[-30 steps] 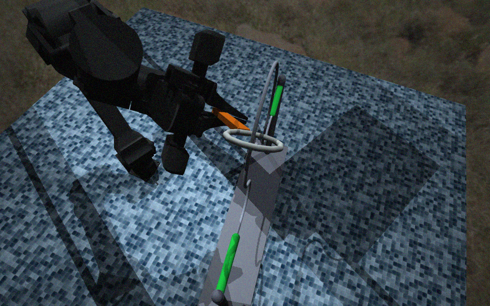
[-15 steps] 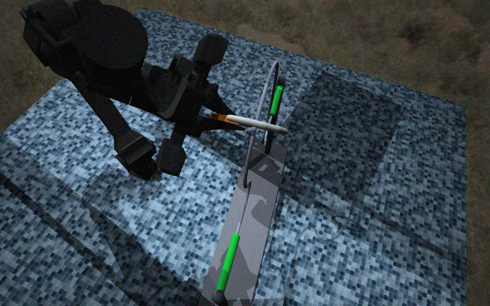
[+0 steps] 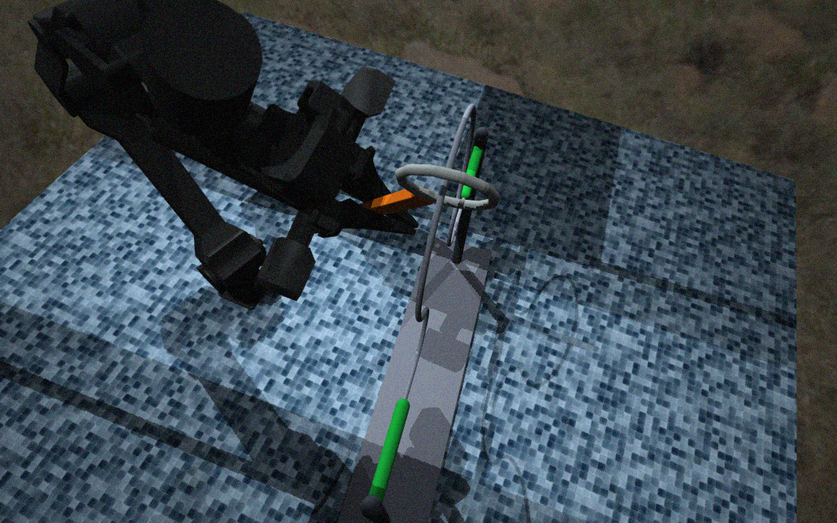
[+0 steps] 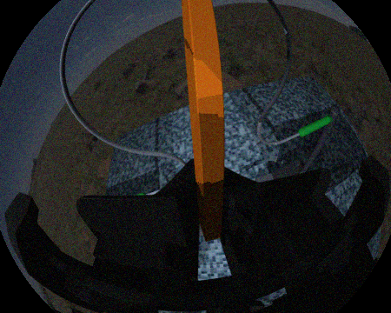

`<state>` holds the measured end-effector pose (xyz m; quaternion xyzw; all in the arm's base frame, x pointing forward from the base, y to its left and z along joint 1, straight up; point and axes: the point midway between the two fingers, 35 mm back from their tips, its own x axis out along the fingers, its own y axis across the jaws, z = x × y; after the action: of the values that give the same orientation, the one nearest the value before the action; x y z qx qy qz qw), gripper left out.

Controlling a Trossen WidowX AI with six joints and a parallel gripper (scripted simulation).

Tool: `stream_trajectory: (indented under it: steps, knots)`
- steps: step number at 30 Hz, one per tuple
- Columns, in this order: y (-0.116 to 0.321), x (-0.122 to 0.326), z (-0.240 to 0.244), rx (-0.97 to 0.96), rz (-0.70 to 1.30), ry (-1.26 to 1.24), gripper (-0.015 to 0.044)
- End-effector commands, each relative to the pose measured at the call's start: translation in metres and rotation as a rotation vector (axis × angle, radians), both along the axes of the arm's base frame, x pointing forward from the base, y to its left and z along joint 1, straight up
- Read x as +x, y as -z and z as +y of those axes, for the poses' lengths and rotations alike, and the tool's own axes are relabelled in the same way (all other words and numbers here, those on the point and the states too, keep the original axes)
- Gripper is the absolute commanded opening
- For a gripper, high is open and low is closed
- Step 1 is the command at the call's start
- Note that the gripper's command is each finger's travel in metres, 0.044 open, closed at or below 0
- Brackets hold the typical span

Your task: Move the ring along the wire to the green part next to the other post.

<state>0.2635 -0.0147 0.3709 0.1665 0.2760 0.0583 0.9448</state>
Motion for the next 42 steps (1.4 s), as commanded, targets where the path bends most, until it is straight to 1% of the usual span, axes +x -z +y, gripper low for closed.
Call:
stream_trajectory:
  steps: [1, 42]
  knots:
    - [-0.001, -0.001, -0.002, -0.065, -0.016, 0.001, -0.0150]
    - [0.001, 0.002, -0.022, -0.584, -0.091, 0.007, -0.0150]
